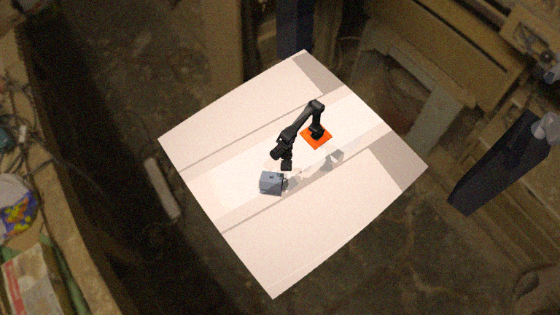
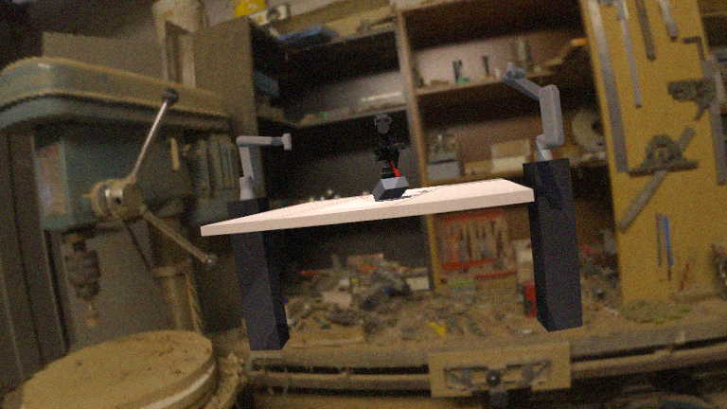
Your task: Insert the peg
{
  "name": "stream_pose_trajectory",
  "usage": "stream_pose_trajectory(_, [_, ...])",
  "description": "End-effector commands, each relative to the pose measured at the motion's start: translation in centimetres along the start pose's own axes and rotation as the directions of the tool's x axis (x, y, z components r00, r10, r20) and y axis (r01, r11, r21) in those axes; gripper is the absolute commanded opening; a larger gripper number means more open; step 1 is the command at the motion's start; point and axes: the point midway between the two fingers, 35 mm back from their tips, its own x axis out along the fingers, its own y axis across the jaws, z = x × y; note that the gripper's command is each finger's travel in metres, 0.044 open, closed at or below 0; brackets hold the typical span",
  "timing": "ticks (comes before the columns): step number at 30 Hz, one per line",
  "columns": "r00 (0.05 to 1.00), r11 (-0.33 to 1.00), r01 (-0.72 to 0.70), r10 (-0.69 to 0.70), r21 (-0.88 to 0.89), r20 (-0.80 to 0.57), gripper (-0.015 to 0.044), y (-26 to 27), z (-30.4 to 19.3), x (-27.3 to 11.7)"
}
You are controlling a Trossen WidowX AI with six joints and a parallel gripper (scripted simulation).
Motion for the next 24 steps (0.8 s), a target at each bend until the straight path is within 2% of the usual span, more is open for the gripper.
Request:
stream_pose_trajectory(1, [1.000,0.999,-0.015,0.015,0.050,0.001,0.0000,0.1,0.2,-0.2])
stream_pose_trajectory(24, [0.998,0.945,-0.063,0.064,0.320,0.008,0.0000,-0.2,1.5,-0.8])
